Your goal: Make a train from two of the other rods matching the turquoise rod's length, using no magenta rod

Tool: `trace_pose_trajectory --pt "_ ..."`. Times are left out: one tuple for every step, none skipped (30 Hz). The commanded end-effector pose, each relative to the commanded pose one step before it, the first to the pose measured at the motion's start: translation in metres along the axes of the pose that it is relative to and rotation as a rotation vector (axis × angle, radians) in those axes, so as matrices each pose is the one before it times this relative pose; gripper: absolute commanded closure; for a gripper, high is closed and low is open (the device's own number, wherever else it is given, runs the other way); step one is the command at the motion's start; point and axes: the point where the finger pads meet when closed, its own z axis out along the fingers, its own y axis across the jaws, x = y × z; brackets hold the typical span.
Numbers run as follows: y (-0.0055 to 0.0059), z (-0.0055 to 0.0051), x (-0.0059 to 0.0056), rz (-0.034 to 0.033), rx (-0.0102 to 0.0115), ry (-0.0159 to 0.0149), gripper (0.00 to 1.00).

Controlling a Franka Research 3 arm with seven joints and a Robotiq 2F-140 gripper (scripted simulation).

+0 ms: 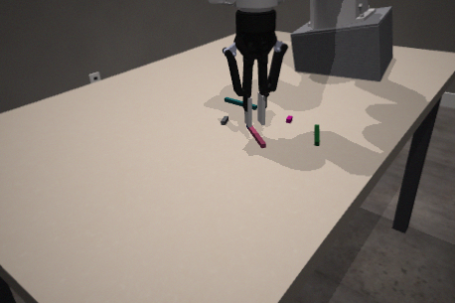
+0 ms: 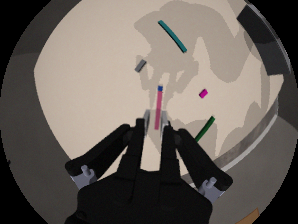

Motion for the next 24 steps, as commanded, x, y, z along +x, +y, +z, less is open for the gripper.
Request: trace_pose_trajectory --pt "0.00349 -0.01952 0.00188 0.01403 -0.0104 0.00874 0.85" --pt "0.0 -0.00538 0.0 0.0 -0.00001 0.0 0.85" --pt "0.0 -0.00506 0.0 0.0 0.0 0.0 0.85" --pt "0.0 0.0 0.0 0.0 0.0 0.0 0.85" --pt "0.0 0.0 0.0 0.0 0.0 0.0 0.85" --pt "0.0 -0.00466 0.0 0.0 0.0 0.0 0.85" --pt "0.0 -0.0042 0.0 0.0 0.0 0.0 0.85" --pt "0.0 -0.00369 0.0 0.0 0.00001 0.0 0.85" --pt "0.0 -0.00314 0.0 0.0 0.0 0.0 0.85" --pt "0.0 -0.00257 0.00001 0.00001 -0.00001 0.0 0.85" --pt "0.0 -0.002 -0.00001 -0.00001 0.00001 0.0 0.85" --pt "0.0 -0.00145 0.0 0.0 0.0 0.0 0.85" --pt "0.0 -0.00095 0.0 0.0 -0.00001 0.0 0.85" --pt "0.0 -0.00052 0.0 0.0 -0.00001 0.0 0.85" --pt "0.0 -0.00021 0.0 0.0 0.0 0.0 0.85" --pt "0.0 -0.00003 0.0 0.0 0.0 0.0 0.85" --pt "0.0 0.0 0.0 0.0 0.0 0.0 0.0" --pt "0.0 0.0 0.0 0.0 0.0 0.0 0.0" --pt "0.0 0.0 0.0 0.0 0.0 0.0 0.0" --pt "0.0 0.0 0.0 0.0 0.0 0.0 0.0" --pt "0.0 0.0 0.0 0.0 0.0 0.0 0.0" --pt "0.0 0.0 0.0 0.0 0.0 0.0 0.0" --pt "0.0 0.0 0.0 0.0 0.0 0.0 0.0" --pt "0.0 0.0 0.0 0.0 0.0 0.0 0.0"
